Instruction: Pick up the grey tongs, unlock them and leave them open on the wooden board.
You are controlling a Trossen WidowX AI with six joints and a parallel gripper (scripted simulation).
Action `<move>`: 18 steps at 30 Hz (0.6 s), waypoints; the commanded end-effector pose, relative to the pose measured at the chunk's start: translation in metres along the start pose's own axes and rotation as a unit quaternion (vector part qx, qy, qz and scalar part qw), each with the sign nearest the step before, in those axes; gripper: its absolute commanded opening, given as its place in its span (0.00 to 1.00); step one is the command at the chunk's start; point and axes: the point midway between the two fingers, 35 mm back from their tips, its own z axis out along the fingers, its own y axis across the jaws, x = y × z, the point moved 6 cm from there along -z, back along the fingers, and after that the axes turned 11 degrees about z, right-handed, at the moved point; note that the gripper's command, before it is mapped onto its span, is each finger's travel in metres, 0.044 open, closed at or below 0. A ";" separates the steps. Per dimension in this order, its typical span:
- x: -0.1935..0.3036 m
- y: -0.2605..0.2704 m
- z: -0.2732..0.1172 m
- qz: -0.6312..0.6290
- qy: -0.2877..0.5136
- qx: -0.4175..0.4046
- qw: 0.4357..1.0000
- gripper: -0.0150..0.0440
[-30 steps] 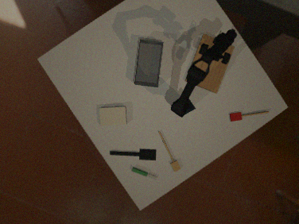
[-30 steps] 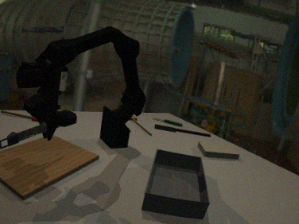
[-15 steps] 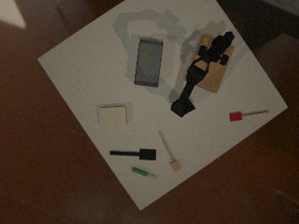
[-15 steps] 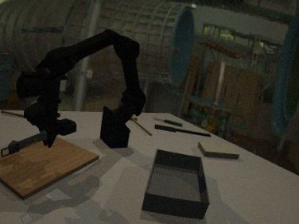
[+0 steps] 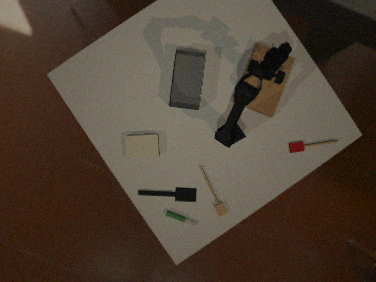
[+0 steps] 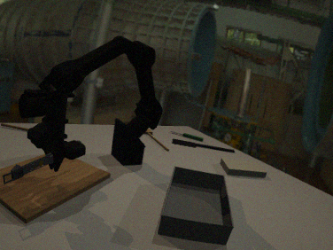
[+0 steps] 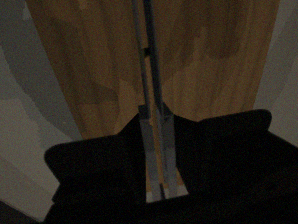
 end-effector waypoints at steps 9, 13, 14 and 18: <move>0.000 0.000 0.000 0.000 0.000 0.000 1.000 0.36; 0.000 0.000 0.000 0.000 0.000 0.000 1.000 0.53; 0.000 0.000 0.000 0.000 0.000 0.000 1.000 0.58; 0.000 0.000 0.000 0.000 0.000 0.000 1.000 0.76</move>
